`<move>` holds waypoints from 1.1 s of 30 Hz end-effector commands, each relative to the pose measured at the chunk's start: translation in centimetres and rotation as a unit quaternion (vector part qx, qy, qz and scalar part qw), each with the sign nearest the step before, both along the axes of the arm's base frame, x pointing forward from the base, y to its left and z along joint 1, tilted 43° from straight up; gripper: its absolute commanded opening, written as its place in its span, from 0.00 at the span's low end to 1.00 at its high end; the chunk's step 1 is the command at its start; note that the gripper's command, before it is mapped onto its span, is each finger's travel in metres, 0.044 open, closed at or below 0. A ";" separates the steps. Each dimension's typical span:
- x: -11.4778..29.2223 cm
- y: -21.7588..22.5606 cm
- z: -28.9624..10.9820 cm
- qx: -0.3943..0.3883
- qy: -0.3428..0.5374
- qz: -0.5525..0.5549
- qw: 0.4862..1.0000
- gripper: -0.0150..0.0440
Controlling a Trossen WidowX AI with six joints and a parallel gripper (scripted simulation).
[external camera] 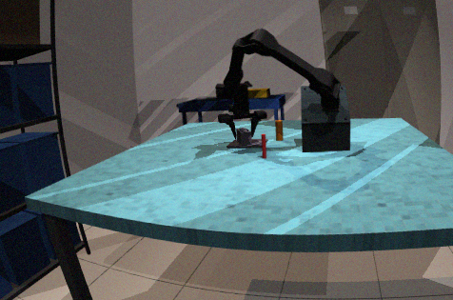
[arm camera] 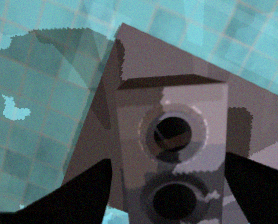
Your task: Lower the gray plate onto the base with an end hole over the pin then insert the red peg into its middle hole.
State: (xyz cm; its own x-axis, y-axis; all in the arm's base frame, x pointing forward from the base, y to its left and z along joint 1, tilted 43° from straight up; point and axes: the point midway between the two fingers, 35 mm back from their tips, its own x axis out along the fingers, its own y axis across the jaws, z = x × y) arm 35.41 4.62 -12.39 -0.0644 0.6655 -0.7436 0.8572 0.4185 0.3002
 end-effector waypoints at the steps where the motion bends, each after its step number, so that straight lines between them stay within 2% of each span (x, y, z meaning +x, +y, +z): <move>1: 0.0 0.0 0.0 0.000 0.000 0.001 1.000 0.97; 2: 0.0 0.0 0.0 0.000 0.000 0.001 1.000 1.00; 8: 0.1 -0.2 0.2 0.000 0.000 0.000 1.000 1.00; 15: 1.0 -7.2 7.7 -0.001 0.003 -0.001 1.000 1.00; 19: 1.1 -8.1 8.5 0.000 0.004 -0.001 1.000 1.00; 25: 0.9 -7.5 9.2 -0.001 0.003 -0.001 1.000 1.00; 33: -3.3 -0.7 16.7 -0.004 -0.005 0.008 1.000 1.00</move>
